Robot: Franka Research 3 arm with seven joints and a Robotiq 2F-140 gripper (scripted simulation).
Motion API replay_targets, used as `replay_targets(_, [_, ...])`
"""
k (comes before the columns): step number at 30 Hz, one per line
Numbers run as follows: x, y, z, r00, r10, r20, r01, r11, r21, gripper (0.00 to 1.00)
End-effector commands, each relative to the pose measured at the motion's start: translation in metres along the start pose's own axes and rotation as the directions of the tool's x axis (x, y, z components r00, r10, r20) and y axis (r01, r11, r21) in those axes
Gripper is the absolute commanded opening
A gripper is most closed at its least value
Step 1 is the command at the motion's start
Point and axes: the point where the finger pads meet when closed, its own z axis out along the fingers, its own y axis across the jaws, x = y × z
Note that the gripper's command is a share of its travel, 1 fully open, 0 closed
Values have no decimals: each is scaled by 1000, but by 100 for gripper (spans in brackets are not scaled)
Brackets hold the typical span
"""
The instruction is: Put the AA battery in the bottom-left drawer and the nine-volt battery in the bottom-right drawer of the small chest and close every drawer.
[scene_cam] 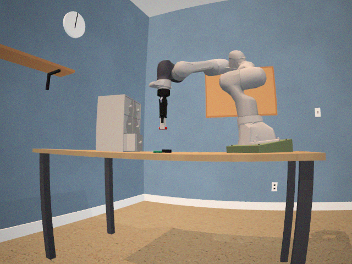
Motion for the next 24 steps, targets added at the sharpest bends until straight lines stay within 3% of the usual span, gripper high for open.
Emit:
replay_targets(1, [-1,1,0,1000,8,-3,-8,1000,-1,6])
replay_targets(12, [-3,1,1,995,8,-98,-8,1000,-1,6])
replay_targets(19, [-8,1,3,962,8,-272,-8,1000,-1,6])
replay_targets(24, [-12,1,5,898,7,-441,-8,1000,-1,6])
